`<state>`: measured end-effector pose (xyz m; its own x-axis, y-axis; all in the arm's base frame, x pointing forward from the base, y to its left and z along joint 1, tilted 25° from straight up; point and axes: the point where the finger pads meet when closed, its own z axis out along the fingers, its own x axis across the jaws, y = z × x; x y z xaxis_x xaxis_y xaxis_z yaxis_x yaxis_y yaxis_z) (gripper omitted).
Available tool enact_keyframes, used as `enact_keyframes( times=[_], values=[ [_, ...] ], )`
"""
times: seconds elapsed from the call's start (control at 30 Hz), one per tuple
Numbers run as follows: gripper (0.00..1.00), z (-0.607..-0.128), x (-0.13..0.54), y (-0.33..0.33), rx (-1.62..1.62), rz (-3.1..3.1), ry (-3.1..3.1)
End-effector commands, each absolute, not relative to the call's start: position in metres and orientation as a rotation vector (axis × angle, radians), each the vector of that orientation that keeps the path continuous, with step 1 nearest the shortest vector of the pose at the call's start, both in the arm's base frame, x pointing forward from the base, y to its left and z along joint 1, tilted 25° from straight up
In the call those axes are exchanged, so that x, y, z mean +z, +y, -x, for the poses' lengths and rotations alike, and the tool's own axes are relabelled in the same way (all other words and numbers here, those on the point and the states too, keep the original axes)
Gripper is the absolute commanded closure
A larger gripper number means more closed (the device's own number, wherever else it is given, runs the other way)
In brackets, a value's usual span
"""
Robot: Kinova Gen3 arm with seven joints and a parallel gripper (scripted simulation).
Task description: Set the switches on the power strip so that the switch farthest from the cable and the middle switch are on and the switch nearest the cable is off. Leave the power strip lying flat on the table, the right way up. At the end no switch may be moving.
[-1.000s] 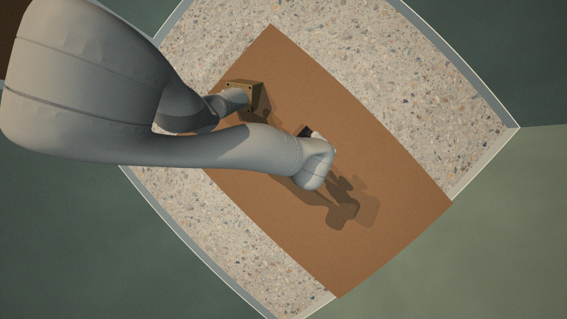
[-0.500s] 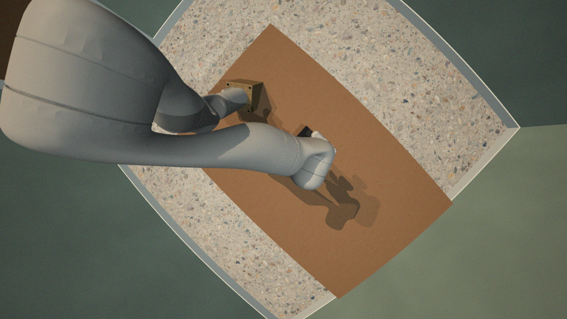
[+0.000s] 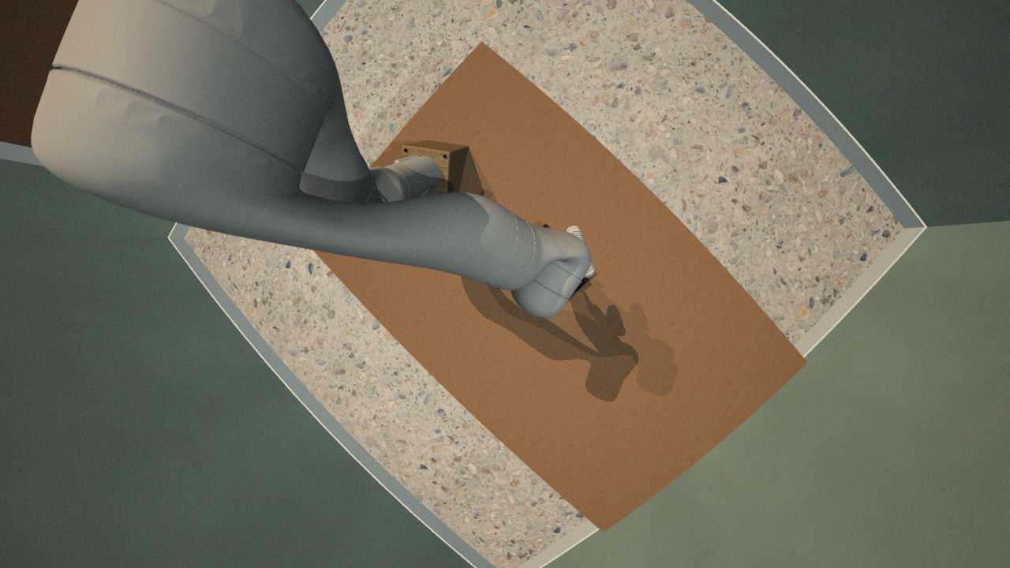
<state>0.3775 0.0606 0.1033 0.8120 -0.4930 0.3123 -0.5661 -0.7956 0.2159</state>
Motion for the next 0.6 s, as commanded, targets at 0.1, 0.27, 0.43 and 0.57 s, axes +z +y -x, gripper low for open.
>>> enact_keyframes(
  times=[0.1, 0.27, 0.43, 0.57],
  values=[
    [0.0, -0.366, 0.081, 0.06, 0.418, -2.551, -1.242],
    [0.0, -0.362, 0.073, 0.057, 0.459, -2.451, -1.469],
    [0.0, -0.354, 0.063, 0.05, 0.521, -2.26, -1.8],
    [0.0, -0.349, 0.058, 0.045, 0.563, -2.119, -1.998]
  ],
)
